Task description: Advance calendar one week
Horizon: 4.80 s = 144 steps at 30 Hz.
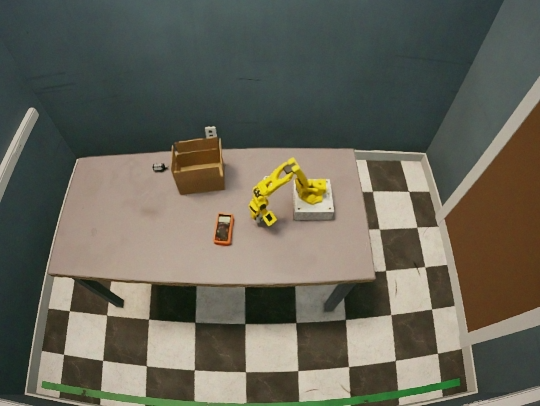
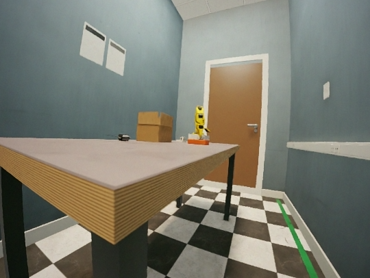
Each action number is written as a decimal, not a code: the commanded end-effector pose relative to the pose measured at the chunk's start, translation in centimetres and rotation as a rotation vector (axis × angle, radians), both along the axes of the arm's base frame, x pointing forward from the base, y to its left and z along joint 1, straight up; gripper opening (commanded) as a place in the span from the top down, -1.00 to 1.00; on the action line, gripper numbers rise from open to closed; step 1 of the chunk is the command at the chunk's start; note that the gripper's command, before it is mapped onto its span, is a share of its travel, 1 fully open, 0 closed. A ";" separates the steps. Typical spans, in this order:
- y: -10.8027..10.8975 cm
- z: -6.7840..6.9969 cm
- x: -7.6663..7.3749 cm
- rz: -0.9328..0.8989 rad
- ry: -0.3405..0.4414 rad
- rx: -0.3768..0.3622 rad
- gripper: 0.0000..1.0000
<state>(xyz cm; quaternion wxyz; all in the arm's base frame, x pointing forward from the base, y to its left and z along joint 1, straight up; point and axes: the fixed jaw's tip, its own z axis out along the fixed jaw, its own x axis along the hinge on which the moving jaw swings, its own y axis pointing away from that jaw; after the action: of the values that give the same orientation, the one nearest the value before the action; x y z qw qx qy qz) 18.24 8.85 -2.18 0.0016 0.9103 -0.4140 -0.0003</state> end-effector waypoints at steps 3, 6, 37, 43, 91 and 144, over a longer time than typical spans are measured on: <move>-0.1 -0.9 -0.6 -0.004 0.026 -0.012 1.00; -0.1 -0.9 -0.6 -0.004 0.026 -0.012 1.00; -0.1 -2.0 -0.6 -0.004 0.026 -0.012 1.00; -0.1 -2.1 -0.6 -0.004 0.026 -0.012 1.00; -0.1 -3.3 -0.7 -0.004 0.026 -0.012 0.63; 0.0 -0.3 -0.4 -0.004 0.026 -0.012 0.29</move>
<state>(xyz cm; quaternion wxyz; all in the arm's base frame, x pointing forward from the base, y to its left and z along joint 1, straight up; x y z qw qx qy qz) 17.60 8.54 -3.36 0.0199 0.9100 -0.4139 -0.0152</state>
